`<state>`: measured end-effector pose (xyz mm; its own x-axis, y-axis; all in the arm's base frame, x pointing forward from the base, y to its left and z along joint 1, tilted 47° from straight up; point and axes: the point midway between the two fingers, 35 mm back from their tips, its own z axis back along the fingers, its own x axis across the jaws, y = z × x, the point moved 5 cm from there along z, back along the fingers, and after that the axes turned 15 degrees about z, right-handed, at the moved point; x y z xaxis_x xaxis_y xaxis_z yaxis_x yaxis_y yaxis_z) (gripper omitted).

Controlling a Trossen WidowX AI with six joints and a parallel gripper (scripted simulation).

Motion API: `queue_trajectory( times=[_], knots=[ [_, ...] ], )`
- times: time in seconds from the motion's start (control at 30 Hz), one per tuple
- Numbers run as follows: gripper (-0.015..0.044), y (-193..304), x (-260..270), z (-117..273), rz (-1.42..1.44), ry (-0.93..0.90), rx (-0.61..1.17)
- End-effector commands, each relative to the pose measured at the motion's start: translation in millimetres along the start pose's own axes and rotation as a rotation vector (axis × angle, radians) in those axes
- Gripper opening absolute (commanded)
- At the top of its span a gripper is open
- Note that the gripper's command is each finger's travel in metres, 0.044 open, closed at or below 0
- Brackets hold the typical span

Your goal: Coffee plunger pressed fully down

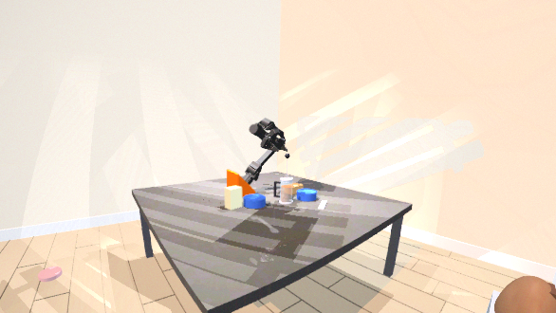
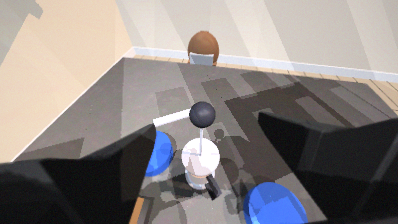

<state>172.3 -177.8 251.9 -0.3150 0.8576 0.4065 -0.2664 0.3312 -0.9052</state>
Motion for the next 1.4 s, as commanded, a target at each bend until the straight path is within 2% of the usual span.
queue_trajectory(
  times=[0.0,1.23,1.37],
  knots=[
    [0.0440,5,0,-3,-0.005,-0.007,-0.006],
    [0.0440,2,0,-42,-0.050,-0.040,-0.003],
    [0.0335,2,0,-42,-0.050,-0.040,-0.003]
  ],
)
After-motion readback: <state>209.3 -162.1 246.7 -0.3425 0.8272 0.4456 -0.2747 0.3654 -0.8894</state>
